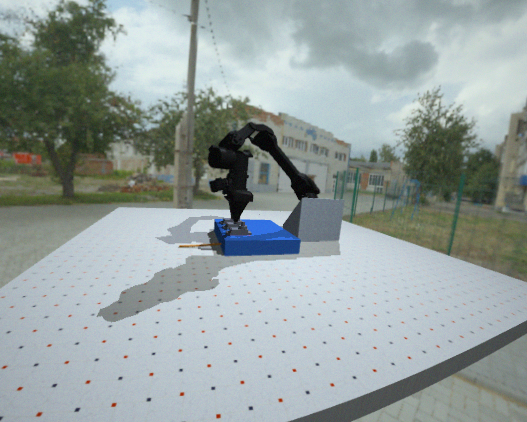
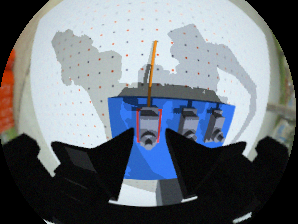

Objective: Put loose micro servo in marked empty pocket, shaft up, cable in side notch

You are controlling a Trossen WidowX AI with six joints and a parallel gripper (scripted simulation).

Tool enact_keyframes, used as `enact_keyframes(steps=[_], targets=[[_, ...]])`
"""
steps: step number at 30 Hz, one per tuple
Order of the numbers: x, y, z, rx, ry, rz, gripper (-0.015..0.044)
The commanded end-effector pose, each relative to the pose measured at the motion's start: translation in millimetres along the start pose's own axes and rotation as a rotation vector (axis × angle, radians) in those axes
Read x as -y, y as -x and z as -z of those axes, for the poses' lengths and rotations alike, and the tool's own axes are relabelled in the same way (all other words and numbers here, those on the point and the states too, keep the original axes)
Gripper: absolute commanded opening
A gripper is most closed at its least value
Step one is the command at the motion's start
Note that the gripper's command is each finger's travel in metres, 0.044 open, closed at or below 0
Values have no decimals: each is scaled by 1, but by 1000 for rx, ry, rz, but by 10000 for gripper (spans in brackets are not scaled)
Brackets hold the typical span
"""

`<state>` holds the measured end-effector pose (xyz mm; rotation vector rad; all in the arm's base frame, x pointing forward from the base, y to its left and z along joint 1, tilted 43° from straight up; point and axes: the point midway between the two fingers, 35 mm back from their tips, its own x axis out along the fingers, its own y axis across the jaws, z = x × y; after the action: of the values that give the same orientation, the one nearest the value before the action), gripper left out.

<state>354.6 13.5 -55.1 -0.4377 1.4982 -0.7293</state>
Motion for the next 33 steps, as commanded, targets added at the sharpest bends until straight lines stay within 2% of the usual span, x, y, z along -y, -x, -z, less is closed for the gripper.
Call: enact_keyframes(steps=[1,8,17,24,33], targets=[[-2,8,13,-8,2,-3,266],[-3,61,99,-22,0,-5,440],[-2,67,109,-23,-1,-2,440],[-1,115,107,-10,11,-5,440],[-1,116,107,-10,11,-5,440]])
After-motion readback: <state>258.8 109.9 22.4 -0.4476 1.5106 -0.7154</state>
